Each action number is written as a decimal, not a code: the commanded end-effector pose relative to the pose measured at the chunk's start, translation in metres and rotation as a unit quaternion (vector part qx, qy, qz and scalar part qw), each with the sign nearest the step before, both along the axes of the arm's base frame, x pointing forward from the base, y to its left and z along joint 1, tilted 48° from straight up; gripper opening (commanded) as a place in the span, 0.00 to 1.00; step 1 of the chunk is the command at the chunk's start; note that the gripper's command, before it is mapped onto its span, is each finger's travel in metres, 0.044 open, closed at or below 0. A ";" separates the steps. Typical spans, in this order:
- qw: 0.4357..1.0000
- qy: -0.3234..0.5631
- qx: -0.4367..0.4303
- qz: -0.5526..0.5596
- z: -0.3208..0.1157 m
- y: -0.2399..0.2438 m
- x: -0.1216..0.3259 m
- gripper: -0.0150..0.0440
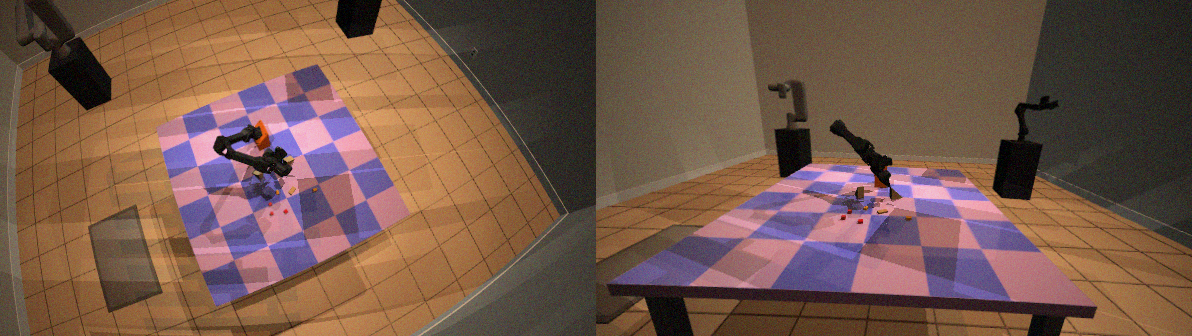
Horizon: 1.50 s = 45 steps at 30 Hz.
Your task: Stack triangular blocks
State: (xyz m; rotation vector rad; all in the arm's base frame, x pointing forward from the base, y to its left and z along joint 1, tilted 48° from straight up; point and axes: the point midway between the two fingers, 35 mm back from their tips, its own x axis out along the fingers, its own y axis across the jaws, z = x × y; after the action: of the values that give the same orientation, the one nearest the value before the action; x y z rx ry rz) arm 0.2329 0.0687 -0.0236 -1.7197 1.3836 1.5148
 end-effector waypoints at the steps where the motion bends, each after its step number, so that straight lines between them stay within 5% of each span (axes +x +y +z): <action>1: 0.999 0.011 0.030 0.005 0.006 0.001 -0.001 1.00; 45: 0.999 0.011 0.030 0.005 -0.055 -0.018 -0.005 1.00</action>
State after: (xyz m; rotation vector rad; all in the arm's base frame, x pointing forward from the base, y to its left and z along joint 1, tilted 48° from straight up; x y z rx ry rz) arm 0.2315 0.0542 -0.0727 -1.6771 1.3186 1.5591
